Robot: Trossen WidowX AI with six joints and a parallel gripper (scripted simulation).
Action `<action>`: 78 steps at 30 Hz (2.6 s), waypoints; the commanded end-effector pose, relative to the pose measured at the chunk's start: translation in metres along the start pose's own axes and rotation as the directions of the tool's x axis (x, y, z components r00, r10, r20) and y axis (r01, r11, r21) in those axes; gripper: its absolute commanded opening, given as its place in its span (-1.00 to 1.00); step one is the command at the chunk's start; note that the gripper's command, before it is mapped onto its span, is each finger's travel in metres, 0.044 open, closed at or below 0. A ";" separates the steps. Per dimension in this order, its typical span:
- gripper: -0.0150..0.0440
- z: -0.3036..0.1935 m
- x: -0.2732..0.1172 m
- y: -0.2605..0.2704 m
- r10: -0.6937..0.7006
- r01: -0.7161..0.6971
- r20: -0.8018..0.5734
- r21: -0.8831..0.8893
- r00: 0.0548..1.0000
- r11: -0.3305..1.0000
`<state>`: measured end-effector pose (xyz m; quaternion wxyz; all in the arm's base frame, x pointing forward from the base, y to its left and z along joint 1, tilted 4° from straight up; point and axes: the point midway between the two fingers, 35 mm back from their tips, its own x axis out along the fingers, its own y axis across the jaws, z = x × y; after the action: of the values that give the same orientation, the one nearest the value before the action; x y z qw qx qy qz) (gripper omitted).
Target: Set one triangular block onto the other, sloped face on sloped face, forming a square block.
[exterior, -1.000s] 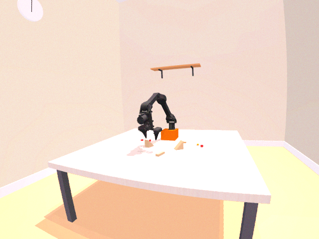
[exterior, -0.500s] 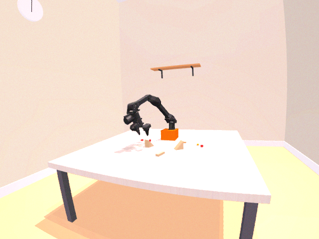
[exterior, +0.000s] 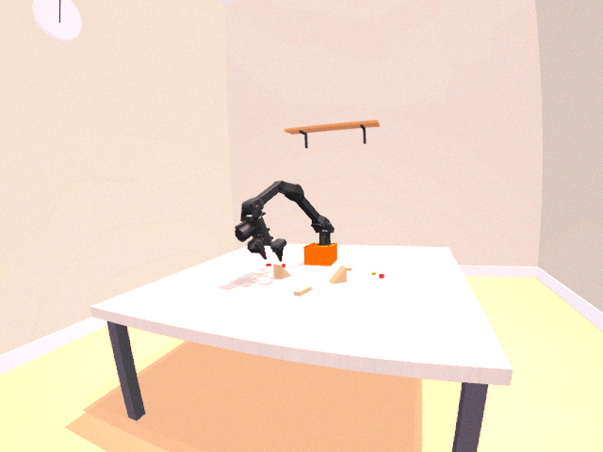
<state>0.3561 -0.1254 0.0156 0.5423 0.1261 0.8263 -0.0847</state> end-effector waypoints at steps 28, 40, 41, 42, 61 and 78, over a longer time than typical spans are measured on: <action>1.00 -0.001 0.053 0.002 -0.020 0.020 -0.031 0.019 0.999 1.000; 1.00 -0.004 0.073 0.003 -0.027 0.028 -0.041 0.024 0.999 0.999; 1.00 -0.005 0.075 0.003 -0.027 0.028 -0.042 0.025 0.999 0.999; 1.00 -0.005 0.076 0.003 -0.028 0.029 -0.043 0.025 0.999 0.999; 0.09 -0.006 0.082 0.003 -0.030 0.031 -0.046 0.027 0.998 0.999; -0.49 -0.008 0.078 0.003 -0.028 0.029 -0.045 0.025 0.999 0.999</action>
<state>0.3203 -0.1108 -0.0548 0.5201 0.1232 0.8392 -0.0998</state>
